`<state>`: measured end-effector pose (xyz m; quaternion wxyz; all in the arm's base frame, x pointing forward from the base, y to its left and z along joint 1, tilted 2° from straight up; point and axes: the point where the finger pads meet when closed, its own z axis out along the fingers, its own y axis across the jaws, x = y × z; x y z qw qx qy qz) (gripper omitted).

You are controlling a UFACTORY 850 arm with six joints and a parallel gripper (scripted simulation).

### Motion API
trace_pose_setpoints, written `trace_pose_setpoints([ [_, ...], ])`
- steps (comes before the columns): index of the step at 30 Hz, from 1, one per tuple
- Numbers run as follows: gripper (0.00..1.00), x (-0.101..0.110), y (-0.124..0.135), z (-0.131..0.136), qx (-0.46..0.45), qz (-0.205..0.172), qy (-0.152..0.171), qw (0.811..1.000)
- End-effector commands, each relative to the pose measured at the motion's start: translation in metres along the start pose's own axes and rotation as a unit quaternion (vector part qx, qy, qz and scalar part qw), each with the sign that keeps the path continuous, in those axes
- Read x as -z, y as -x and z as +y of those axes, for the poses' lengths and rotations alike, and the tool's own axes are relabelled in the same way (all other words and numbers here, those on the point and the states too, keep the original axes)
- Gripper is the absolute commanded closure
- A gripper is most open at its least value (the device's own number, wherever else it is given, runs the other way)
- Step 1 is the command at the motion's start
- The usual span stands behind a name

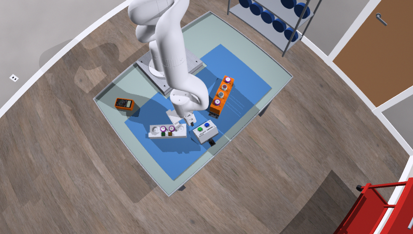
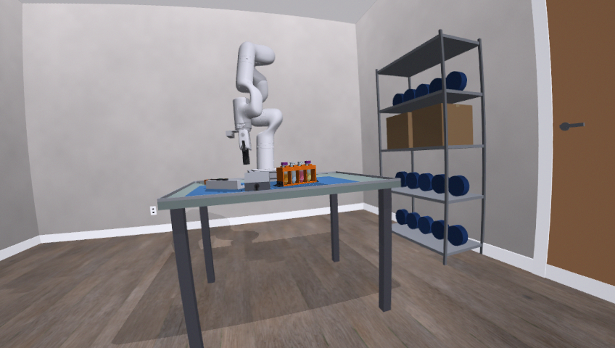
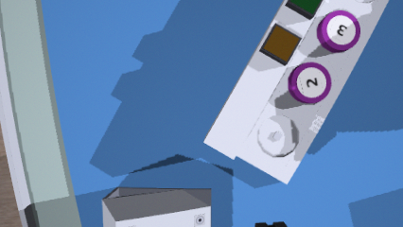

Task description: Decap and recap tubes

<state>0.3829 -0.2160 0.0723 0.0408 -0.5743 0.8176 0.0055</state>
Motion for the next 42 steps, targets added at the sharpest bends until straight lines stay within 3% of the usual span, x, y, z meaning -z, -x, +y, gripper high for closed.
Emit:
trace_pose_setpoints([
  [1, 1.0, -0.006, 0.017, -0.013, -0.006, 0.017, 0.019, 1.0],
  [11, 1.0, -0.025, 0.08, -0.051, -0.006, 0.017, 0.019, 1.0],
  [19, 1.0, -0.025, 0.08, -0.051, -0.006, 0.017, 0.019, 1.0],
  [25, 1.0, -0.043, 0.08, -0.05, -0.006, 0.017, 0.019, 1.0],
  [42, 1.0, -0.045, 0.08, -0.05, -0.006, 0.017, 0.019, 1.0],
])
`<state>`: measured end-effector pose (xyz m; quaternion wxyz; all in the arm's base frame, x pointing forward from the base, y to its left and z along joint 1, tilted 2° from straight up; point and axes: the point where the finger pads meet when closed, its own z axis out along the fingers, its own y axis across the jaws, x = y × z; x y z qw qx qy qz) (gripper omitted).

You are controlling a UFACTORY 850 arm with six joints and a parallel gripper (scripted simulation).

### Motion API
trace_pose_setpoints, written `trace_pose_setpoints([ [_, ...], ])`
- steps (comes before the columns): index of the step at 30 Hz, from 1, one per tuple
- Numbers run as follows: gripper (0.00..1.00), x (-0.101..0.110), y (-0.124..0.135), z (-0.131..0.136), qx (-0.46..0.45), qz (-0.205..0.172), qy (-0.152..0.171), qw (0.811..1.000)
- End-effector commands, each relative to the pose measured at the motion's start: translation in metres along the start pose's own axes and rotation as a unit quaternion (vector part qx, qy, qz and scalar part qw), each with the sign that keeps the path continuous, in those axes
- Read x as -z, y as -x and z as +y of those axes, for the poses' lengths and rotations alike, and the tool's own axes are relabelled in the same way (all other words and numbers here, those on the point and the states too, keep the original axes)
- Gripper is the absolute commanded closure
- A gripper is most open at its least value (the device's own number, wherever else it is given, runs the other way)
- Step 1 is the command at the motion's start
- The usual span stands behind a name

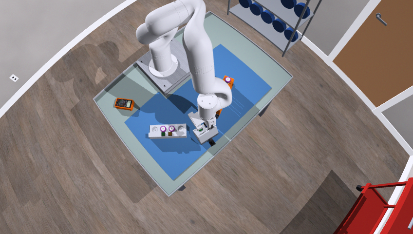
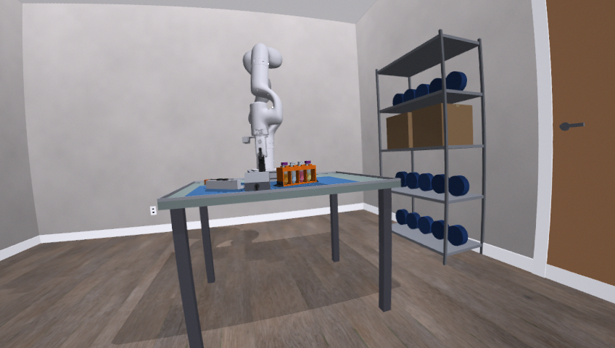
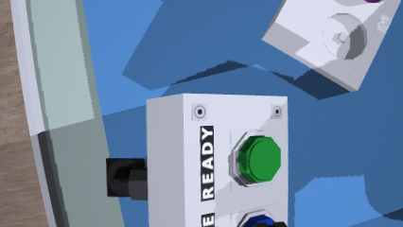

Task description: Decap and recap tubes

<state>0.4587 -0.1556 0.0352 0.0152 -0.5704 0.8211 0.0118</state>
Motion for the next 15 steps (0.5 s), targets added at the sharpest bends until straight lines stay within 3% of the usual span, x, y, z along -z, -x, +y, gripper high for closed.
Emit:
trace_pose_setpoints([
  [1, 1.0, -0.0004, 0.0, -0.0009, 0.0, 0.0, -0.001, 1.0],
  [15, 1.0, -0.0044, 0.0, -0.0009, 0.0, 0.0, -0.001, 1.0],
])
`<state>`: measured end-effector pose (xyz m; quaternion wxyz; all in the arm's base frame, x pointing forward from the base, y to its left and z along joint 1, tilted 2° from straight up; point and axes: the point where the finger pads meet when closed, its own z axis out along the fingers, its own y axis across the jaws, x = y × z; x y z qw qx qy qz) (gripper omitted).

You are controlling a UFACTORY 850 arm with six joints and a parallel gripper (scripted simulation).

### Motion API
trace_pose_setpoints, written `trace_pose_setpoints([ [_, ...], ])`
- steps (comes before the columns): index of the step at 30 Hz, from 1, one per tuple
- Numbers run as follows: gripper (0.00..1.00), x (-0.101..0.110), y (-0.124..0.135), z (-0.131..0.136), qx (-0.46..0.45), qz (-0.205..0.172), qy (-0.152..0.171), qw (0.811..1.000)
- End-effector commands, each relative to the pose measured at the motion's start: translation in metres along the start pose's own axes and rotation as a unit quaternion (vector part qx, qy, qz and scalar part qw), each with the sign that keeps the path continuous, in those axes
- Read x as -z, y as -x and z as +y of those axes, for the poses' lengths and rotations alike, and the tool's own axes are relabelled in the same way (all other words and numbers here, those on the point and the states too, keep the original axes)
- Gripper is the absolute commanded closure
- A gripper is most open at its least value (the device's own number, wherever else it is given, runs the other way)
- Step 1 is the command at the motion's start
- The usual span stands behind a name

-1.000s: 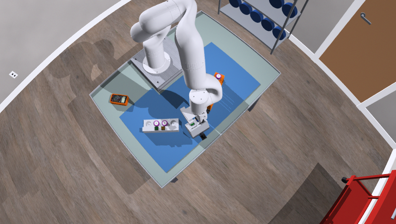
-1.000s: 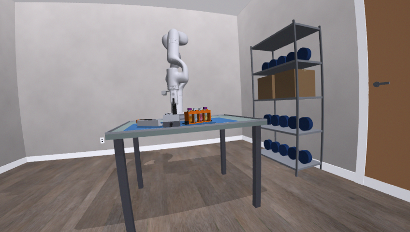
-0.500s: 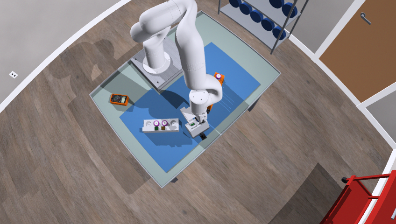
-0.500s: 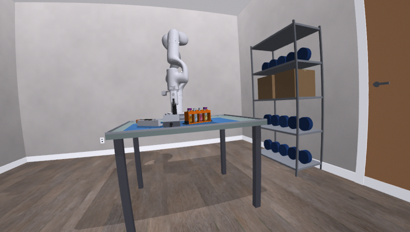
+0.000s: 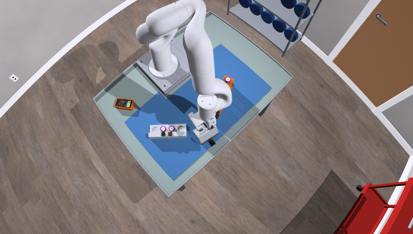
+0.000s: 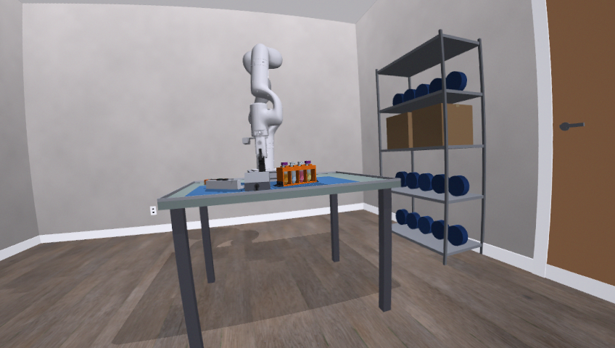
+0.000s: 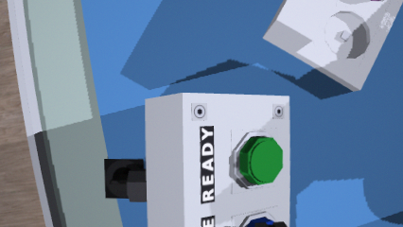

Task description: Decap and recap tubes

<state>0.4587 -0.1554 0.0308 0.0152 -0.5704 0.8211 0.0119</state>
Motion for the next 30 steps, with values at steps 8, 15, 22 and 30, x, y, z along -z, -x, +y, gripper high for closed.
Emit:
trace_pose_setpoints([
  [8, 1.0, -0.0027, 0.0, -0.0009, 0.0, 0.0, -0.001, 1.0],
  [15, 1.0, -0.0044, 0.0, -0.0009, 0.0, 0.0, -0.001, 1.0],
  [22, 1.0, -0.0067, 0.0, -0.0009, 0.0, 0.0, -0.001, 1.0],
  [30, 1.0, 0.0012, 0.0, -0.0009, 0.0, 0.0, -0.001, 1.0],
])
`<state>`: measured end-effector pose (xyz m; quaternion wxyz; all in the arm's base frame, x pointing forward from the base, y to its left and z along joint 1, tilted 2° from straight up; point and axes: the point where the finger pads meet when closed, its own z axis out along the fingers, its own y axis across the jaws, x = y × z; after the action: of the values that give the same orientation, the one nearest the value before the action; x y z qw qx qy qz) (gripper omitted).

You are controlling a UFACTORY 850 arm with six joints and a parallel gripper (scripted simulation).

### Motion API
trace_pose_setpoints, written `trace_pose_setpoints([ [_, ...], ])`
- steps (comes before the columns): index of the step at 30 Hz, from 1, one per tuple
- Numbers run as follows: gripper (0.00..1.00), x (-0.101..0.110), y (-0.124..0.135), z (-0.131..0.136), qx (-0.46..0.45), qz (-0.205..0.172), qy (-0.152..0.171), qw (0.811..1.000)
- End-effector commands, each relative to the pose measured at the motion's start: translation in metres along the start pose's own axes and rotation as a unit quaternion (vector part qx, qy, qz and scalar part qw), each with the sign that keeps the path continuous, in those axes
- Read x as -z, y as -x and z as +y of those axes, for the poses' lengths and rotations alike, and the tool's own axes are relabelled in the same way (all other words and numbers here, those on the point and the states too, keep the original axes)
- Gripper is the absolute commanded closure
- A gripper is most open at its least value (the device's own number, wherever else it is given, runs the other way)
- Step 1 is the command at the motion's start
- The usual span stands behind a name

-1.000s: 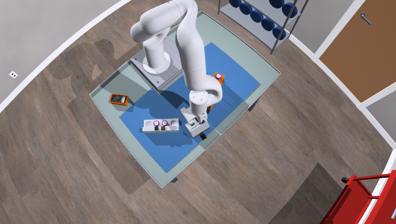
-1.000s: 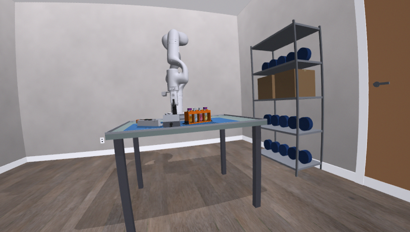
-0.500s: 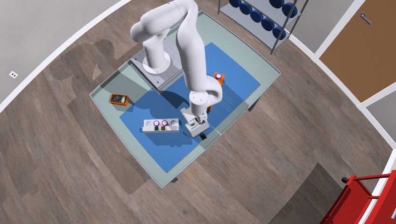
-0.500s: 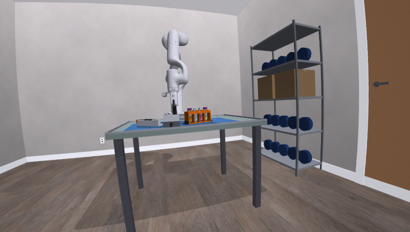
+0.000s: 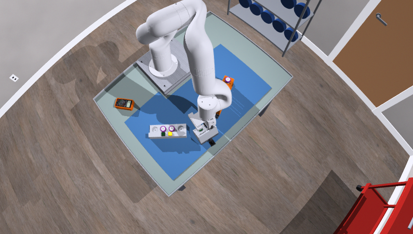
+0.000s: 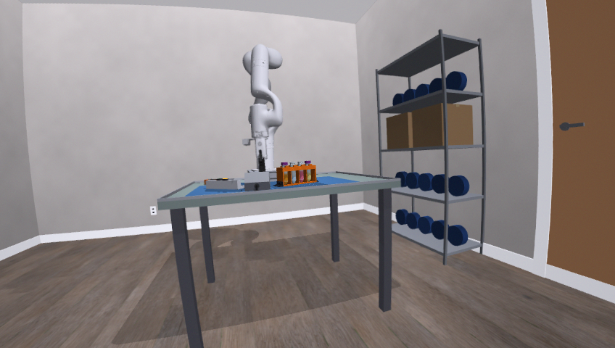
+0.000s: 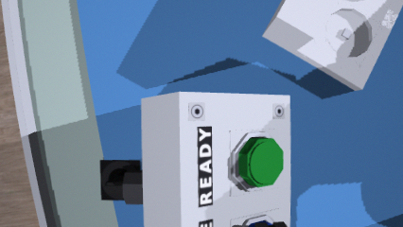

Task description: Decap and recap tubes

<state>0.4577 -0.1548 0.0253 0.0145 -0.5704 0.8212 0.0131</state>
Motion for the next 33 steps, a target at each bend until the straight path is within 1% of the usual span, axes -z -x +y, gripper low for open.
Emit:
trace_pose_setpoints([
  [1, 1.0, 0.01, 0.0, -0.002, 0.0, 0.0, -0.002, 1.0],
  [8, 1.0, 0.029, 0.0, -0.002, 0.0, 0.0, -0.002, 1.0],
  [15, 1.0, 0.029, 0.0, -0.002, 0.0, 0.0, -0.002, 1.0],
  [16, 0.0, 0.029, -0.007, 0.003, 0.042, 0.0, -0.002, 0.999],
  [19, 0.0, 0.027, -0.027, 0.018, 0.16, 0.001, -0.002, 0.987],
  [20, 0.0, 0.027, -0.027, 0.018, 0.166, 0.001, -0.002, 0.986],
  [22, 0.0, 0.026, -0.04, 0.028, 0.244, 0.001, -0.002, 0.97],
  [23, 0.0, 0.026, -0.04, 0.028, 0.248, 0.001, -0.002, 0.969],
  [25, 0.0, 0.025, -0.054, 0.037, 0.327, 0.001, -0.002, 0.945],
  [26, 0.0, 0.025, -0.054, 0.037, 0.327, 0.001, -0.002, 0.945],
  [28, 0.0, 0.024, -0.067, 0.047, 0.405, 0.001, -0.002, 0.914],
  [31, 0.0, 0.024, -0.067, 0.047, 0.405, 0.001, -0.002, 0.914],
  [33, 0.0, 0.023, -0.081, 0.057, 0.48, 0.001, -0.002, 0.878],
])
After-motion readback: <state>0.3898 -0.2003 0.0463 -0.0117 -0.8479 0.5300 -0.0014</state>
